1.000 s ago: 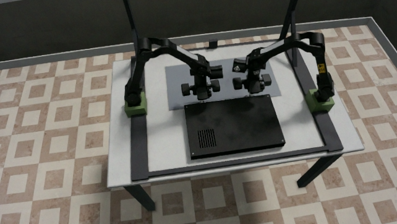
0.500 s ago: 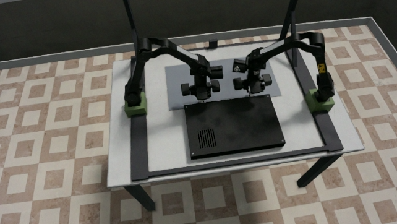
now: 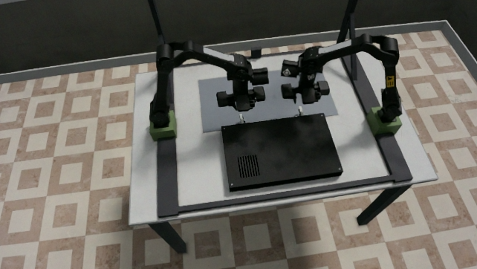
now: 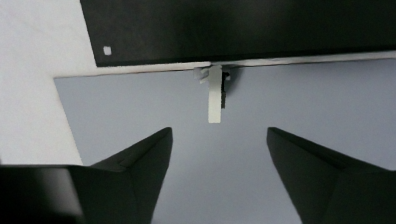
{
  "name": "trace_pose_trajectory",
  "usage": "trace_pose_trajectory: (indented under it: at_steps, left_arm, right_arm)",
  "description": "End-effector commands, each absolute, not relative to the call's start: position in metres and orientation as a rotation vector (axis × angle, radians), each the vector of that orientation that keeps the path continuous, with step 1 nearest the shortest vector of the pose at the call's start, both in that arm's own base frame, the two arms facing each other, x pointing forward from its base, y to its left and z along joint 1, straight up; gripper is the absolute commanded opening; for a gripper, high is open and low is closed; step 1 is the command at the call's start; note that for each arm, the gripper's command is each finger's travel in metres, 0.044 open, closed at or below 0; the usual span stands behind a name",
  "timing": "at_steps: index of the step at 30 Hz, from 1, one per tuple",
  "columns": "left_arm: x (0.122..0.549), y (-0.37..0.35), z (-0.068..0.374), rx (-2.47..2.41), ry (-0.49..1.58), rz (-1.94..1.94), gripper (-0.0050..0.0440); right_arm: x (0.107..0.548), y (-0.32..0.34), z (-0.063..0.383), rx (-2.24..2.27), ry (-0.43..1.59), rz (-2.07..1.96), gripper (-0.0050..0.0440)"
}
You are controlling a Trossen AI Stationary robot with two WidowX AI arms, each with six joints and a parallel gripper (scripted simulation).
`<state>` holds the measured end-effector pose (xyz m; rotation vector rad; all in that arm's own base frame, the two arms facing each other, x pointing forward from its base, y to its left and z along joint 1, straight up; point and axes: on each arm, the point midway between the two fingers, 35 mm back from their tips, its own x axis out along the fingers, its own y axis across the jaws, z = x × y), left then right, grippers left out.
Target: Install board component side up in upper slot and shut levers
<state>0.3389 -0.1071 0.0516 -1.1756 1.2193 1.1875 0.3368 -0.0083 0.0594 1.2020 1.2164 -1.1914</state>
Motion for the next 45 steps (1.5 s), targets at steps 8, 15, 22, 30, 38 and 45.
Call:
trace_pose_trajectory:
  at_steps: [8, 15, 22, 30, 38, 45]
  left_arm:
    - [0.332, -0.109, 0.074, -0.850, 1.267, 0.787, 0.0440]
    - [0.328, -0.108, 0.076, -0.691, 1.281, 0.624, 0.0440]
    - [0.321, -0.105, 0.080, -0.465, 1.284, 0.390, 0.0440]
    - [0.315, -0.101, 0.083, -0.229, 1.264, 0.147, 0.0440]
    - [0.310, -0.098, 0.086, -0.038, 1.231, -0.046, 0.0440]
    - [0.306, -0.096, 0.087, 0.128, 1.194, -0.209, 0.0440]
  right_arm:
    - [0.342, -0.011, 0.117, 0.989, 1.088, -0.692, 0.0198]
    - [0.341, -0.012, 0.141, 0.834, 0.995, -0.494, 0.0198]
    - [0.334, -0.014, 0.178, 0.564, 0.819, -0.263, 0.0198]
    - [0.320, -0.015, 0.215, 0.246, 0.602, -0.092, 0.0198]
    - [0.310, -0.015, 0.235, 0.060, 0.474, -0.034, 0.0198]
    - [0.307, -0.015, 0.238, 0.002, 0.442, -0.016, 0.0198]
